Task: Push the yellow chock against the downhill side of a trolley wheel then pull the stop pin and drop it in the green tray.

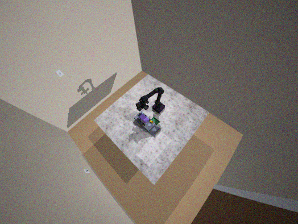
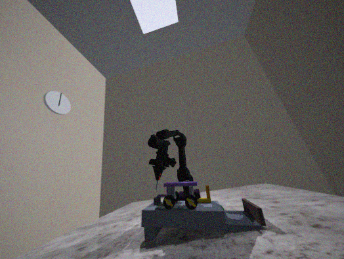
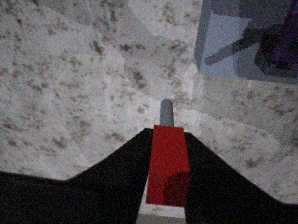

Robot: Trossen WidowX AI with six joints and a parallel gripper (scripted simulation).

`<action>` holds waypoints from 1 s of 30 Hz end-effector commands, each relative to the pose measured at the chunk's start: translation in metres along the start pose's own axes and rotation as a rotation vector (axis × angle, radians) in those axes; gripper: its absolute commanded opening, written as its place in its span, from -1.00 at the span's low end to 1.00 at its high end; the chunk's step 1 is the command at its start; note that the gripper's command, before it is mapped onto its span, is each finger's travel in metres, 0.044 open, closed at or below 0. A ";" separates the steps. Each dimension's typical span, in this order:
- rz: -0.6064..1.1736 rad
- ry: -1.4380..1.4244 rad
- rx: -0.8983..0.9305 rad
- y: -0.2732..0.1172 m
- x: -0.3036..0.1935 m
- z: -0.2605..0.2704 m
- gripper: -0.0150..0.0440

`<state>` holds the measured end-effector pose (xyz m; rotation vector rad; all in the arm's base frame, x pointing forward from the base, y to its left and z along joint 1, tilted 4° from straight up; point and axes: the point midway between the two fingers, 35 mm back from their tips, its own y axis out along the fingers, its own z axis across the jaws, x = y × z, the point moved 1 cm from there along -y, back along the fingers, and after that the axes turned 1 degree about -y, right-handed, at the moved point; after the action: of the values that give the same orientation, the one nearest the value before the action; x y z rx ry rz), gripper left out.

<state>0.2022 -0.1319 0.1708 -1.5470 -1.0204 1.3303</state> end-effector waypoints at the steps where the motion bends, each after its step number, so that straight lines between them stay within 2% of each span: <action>1: -0.003 -0.002 0.001 0.001 0.005 0.002 -0.49; 30: -0.014 -0.001 0.000 -0.016 0.101 -0.006 -0.49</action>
<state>0.2176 -0.0418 0.1573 -1.5408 -1.0372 1.3153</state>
